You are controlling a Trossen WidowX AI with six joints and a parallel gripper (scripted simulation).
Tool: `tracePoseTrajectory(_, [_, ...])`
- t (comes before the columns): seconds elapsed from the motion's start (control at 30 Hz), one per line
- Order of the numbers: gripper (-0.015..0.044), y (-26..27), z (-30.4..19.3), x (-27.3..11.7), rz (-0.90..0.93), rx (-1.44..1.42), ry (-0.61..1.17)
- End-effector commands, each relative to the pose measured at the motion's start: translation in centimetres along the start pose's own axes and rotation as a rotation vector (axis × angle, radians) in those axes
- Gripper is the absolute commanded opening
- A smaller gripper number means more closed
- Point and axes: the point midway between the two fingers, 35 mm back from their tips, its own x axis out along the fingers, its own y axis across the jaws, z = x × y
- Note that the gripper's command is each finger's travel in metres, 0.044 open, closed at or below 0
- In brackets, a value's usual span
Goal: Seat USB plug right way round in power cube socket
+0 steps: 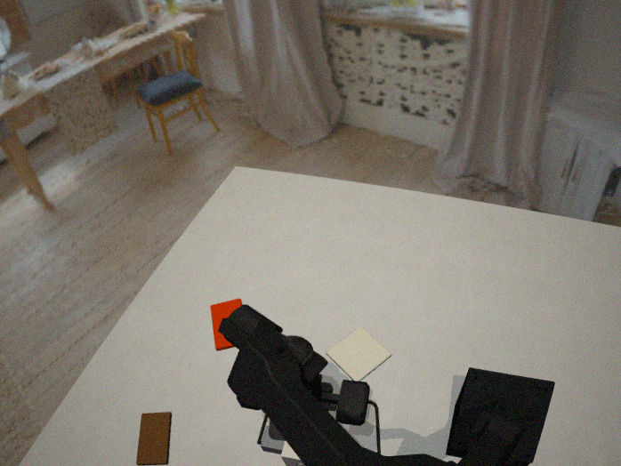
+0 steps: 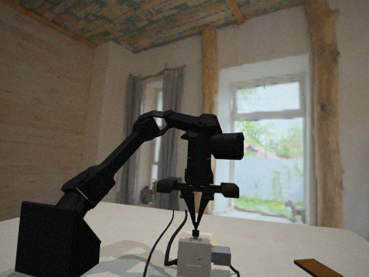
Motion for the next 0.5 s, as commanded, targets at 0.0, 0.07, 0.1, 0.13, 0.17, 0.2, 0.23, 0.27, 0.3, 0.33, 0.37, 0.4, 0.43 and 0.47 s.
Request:
tracePoseTrajectory(0.0, [0.0,-0.14,-0.05,-0.41,-0.003,-0.005,0.005])
tracePoseTrajectory(0.07, [0.0,-0.14,-0.06,-0.54,-0.003,-0.005,0.005])
tracePoseTrajectory(0.1, [0.0,-0.14,-0.06,-0.61,-0.003,-0.005,0.005])
tracePoseTrajectory(0.13, [0.0,-0.14,-0.06,-0.68,-0.003,-0.005,0.005])
tracePoseTrajectory(0.17, [0.0,-0.14,-0.06,-0.74,-0.003,-0.005,0.005])
tracePoseTrajectory(0.2, [0.0,-0.14,-0.06,-0.81,-0.003,-0.005,0.005])
tracePoseTrajectory(0.23, [0.0,-0.14,-0.06,-0.88,-0.003,-0.005,0.005])
tracePoseTrajectory(0.27, [0.0,-0.14,-0.06,-0.94,-0.003,-0.005,0.005])
tracePoseTrajectory(0.3, [0.0,-0.14,-0.06,-1.01,-0.003,-0.005,0.005])
tracePoseTrajectory(0.33, [0.0,-0.14,-0.06,-1.08,-0.003,-0.005,0.005])
tracePoseTrajectory(0.37, [0.0,-0.14,-0.06,-1.14,-0.003,-0.005,0.005])
tracePoseTrajectory(0.4, [0.0,-0.14,-0.06,-1.21,-0.003,-0.005,0.005])
tracePoseTrajectory(0.43, [0.0,-0.13,-0.06,-1.28,-0.003,-0.005,0.005])
tracePoseTrajectory(0.47, [0.0,-0.13,-0.06,-1.34,-0.003,-0.005,0.005])
